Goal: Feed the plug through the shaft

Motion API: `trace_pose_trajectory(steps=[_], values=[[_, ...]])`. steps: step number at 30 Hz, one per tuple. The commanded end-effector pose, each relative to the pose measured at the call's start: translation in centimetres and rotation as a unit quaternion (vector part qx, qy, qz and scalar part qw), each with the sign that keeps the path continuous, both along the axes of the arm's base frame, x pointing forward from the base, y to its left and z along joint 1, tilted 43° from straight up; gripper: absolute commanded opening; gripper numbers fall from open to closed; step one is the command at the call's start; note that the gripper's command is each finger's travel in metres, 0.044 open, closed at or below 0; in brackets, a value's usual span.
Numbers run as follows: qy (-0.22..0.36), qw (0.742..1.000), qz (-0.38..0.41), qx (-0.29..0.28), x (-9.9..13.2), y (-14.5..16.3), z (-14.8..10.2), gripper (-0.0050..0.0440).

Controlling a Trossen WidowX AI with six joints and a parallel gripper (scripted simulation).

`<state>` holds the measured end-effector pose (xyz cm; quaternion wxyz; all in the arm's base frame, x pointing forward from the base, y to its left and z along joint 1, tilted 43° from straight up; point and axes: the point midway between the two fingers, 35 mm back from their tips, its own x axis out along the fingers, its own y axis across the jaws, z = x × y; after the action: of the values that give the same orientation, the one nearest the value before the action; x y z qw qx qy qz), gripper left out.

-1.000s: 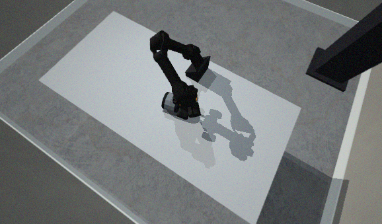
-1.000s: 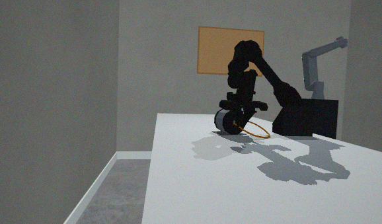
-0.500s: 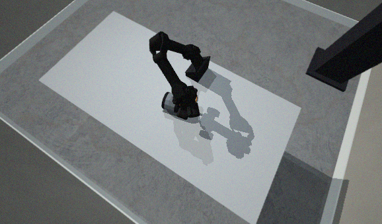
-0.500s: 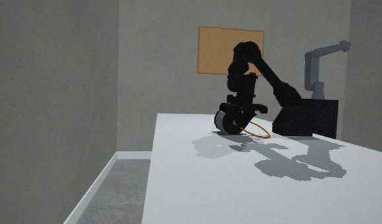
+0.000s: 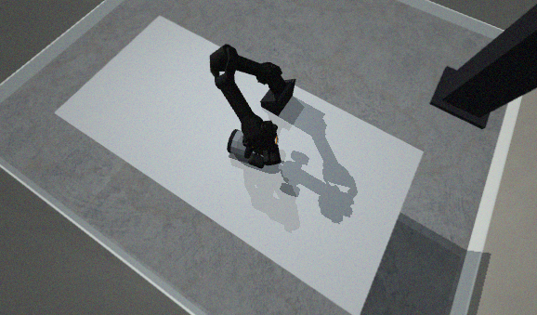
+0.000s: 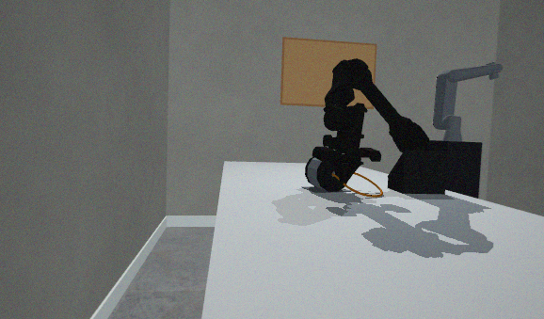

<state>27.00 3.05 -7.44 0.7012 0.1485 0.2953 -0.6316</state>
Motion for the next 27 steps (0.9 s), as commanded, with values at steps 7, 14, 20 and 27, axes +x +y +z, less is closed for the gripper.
trace_pose_trajectory(steps=[7,14,20,27], values=[[0.001,1.000,0.001,-0.002,0.37,-0.30,0.74,0.0000],[0.001,1.000,0.002,-0.002,0.41,-0.34,0.83,0.0000],[0.002,1.000,0.000,-0.001,0.30,-0.34,0.68,0.0024],[0.002,1.000,0.000,-0.001,0.33,-0.11,0.75,0.0100]])
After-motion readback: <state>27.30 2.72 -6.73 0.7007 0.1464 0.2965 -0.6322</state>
